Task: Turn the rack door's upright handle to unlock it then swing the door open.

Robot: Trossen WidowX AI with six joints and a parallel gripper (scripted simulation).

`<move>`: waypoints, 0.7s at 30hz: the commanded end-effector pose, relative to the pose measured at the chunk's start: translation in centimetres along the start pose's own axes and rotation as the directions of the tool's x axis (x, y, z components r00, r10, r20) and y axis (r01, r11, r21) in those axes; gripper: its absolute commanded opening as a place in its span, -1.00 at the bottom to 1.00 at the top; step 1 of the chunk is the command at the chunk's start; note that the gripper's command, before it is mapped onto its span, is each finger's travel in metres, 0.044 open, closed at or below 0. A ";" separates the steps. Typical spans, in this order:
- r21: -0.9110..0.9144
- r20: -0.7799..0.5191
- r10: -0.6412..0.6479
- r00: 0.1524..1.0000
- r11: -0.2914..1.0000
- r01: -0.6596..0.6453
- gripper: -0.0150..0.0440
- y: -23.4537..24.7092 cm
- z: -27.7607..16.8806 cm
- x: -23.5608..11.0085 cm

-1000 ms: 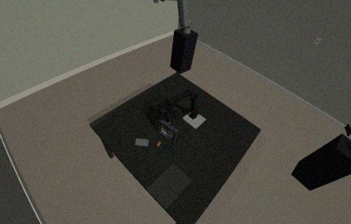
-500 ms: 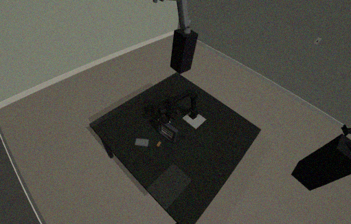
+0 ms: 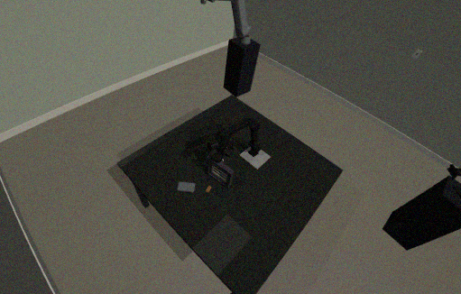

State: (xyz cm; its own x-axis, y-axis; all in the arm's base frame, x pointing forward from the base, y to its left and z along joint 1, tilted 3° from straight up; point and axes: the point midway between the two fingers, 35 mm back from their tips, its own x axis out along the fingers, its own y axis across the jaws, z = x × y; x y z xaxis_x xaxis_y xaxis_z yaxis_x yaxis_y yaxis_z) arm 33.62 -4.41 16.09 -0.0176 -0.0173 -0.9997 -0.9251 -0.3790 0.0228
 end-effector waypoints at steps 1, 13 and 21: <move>-0.003 0.003 0.000 1.000 1.000 0.000 -0.21 0.0 0.0 0.0; 0.001 0.003 0.000 1.000 1.000 0.000 -0.40 0.0 0.1 0.0; 0.155 0.003 0.000 1.000 0.988 0.000 -0.40 0.5 0.4 0.0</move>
State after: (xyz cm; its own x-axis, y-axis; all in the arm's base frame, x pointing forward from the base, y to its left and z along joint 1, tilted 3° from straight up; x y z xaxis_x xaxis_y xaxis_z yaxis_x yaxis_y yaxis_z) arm 33.42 -4.37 16.11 -0.0150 -0.0177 -0.9997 -0.9558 -0.2933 0.0196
